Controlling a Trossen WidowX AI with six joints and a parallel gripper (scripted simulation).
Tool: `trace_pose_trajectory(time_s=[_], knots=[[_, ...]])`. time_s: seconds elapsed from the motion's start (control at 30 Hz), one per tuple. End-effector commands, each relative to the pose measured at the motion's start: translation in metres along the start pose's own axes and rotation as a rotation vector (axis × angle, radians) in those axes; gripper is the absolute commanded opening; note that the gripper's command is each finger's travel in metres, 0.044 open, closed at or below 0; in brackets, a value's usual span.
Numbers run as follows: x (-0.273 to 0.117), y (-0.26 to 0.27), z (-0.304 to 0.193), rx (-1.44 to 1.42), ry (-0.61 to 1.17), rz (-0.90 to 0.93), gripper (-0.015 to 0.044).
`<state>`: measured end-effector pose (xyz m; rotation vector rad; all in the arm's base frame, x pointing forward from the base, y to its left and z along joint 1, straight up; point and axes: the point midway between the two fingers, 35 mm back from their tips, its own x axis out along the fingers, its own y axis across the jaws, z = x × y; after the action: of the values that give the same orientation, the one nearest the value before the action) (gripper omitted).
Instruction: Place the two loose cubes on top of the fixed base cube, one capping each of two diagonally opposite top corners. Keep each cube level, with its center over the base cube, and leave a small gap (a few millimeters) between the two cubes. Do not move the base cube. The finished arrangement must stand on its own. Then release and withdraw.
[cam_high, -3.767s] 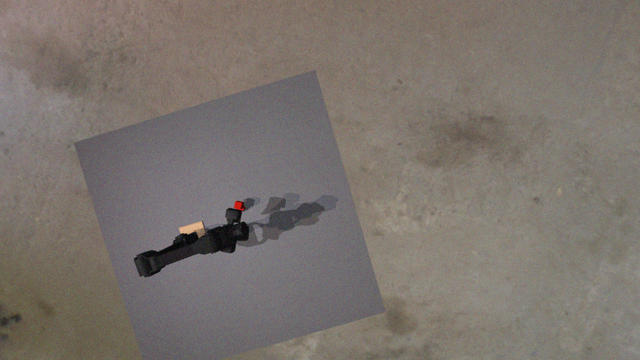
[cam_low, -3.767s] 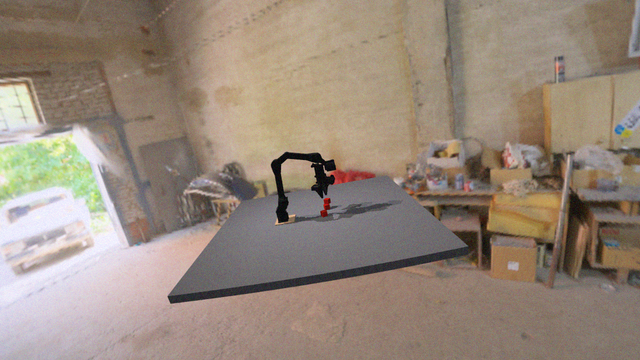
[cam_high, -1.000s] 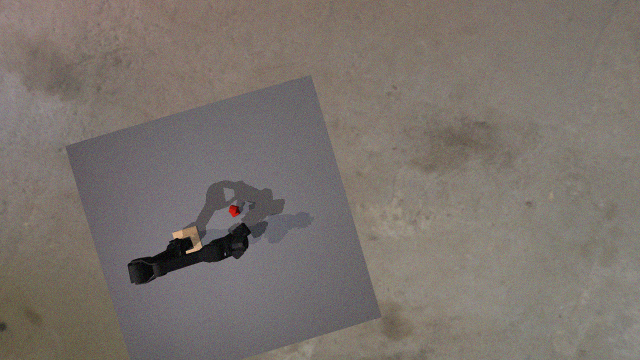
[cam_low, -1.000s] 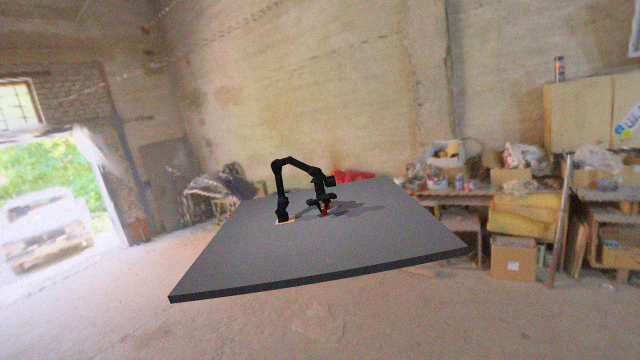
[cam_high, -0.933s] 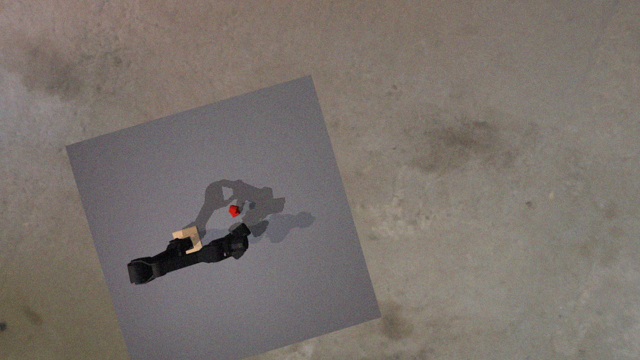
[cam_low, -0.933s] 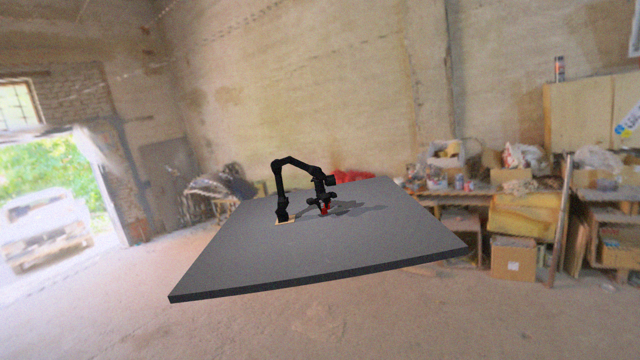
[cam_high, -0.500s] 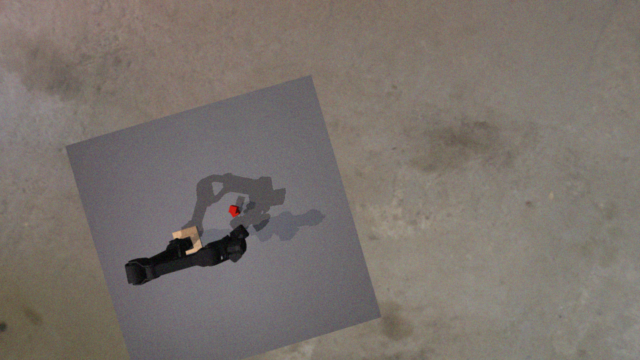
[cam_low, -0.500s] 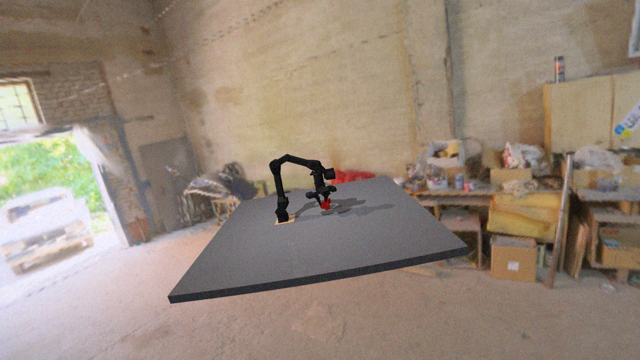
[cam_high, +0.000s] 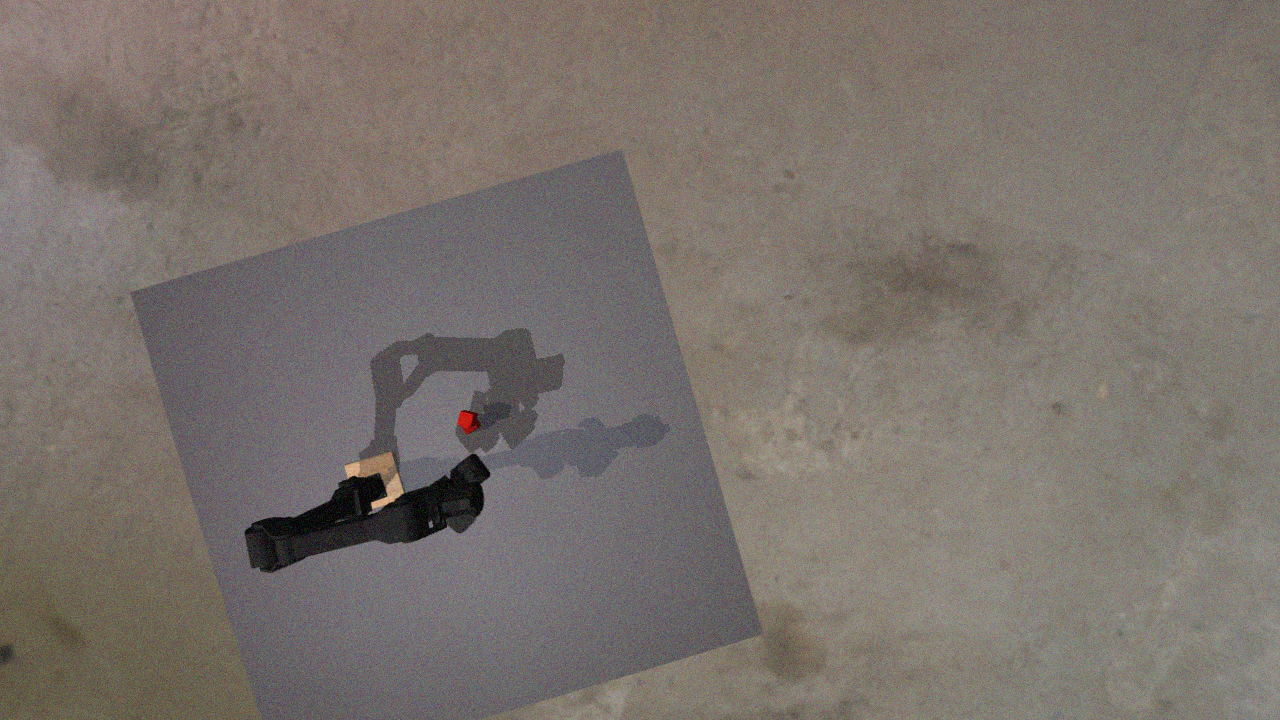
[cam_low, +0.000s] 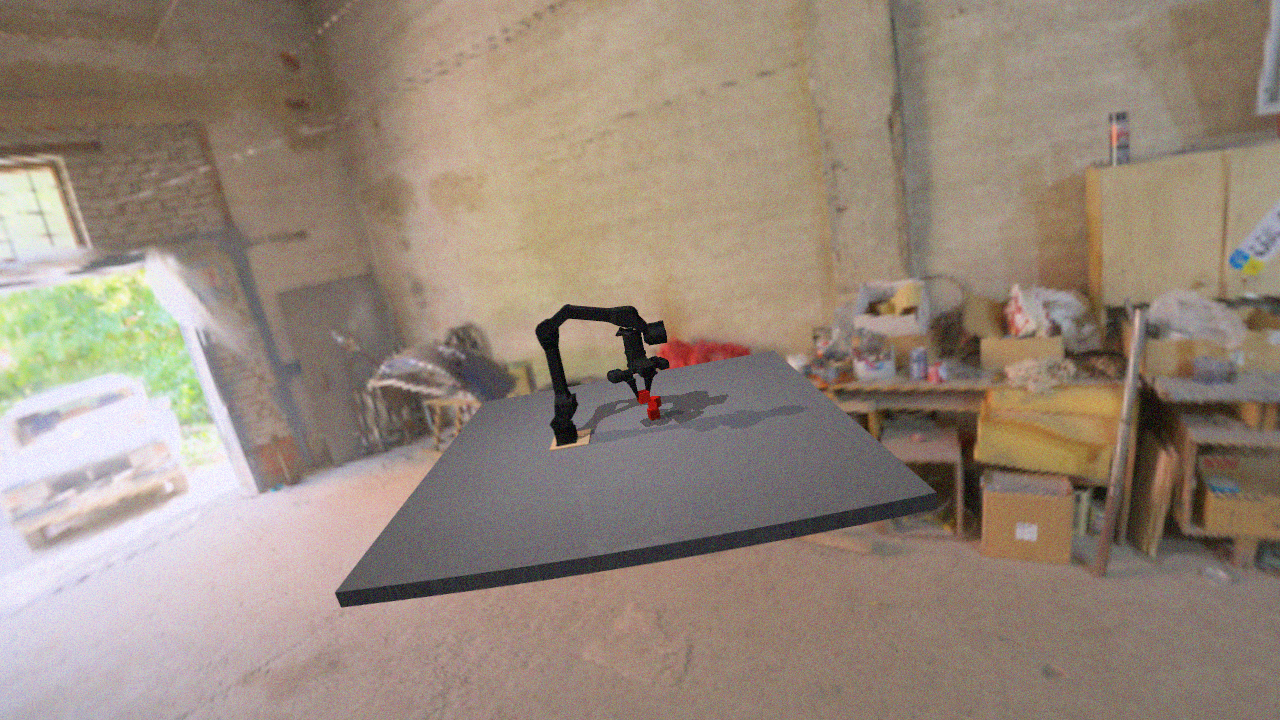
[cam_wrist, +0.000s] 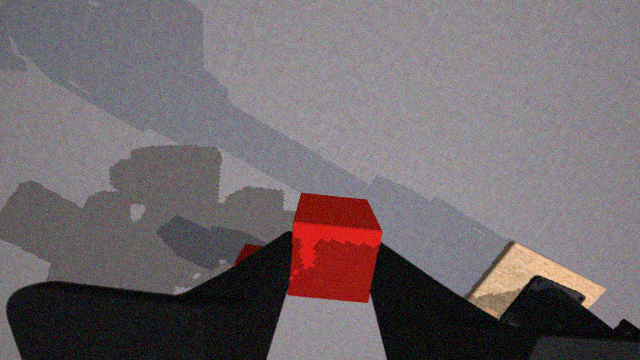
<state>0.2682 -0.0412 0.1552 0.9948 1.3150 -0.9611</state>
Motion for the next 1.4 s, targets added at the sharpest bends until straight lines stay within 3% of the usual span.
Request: trace_pose_trajectory(time_s=[0.0,1.37], knots=[[-0.007,-0.001,0.000,-0.002,-0.003,-0.002,0.0105],[0.002,0.034,-0.060,-1.642,0.001,0.003,0.0105]])
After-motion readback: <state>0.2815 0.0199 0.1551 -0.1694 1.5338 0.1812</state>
